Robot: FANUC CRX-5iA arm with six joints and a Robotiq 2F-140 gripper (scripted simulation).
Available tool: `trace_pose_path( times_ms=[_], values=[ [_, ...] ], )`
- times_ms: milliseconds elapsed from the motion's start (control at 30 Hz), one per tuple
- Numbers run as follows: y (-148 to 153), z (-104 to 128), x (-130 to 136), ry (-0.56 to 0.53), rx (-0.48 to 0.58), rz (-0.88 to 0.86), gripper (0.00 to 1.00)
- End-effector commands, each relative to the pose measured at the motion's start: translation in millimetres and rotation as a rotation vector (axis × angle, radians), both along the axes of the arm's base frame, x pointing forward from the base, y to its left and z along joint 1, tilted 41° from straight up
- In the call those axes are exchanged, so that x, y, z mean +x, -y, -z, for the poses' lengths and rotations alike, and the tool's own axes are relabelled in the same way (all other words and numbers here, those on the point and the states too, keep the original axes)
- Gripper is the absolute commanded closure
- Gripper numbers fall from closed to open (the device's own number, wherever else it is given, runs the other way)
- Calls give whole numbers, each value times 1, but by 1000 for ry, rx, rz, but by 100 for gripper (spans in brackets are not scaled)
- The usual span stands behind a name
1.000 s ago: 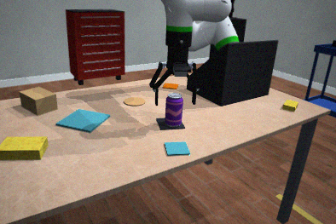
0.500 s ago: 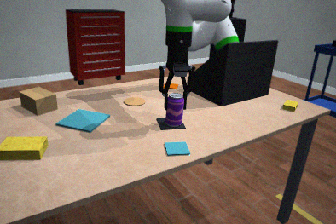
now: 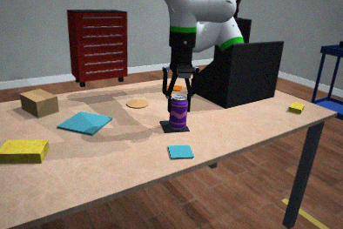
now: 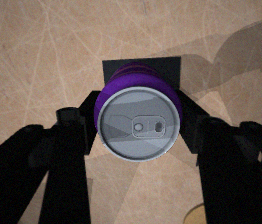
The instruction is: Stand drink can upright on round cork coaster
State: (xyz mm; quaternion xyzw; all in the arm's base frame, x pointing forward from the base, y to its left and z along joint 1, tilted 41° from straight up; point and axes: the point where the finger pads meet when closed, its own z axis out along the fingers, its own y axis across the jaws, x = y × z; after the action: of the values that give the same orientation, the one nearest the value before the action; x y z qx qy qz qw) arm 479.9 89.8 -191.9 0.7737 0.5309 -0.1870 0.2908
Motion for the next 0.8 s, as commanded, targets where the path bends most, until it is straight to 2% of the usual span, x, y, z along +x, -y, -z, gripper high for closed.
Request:
trace_pose_path(
  times_ms=[0, 300, 767],
  values=[
    [-1, 0, 1, 1, 1, -1, 90],
    [-5, -6, 1, 3, 0, -1, 90],
    [-49, -57, 3, 8, -3, -1, 90]
  ],
)
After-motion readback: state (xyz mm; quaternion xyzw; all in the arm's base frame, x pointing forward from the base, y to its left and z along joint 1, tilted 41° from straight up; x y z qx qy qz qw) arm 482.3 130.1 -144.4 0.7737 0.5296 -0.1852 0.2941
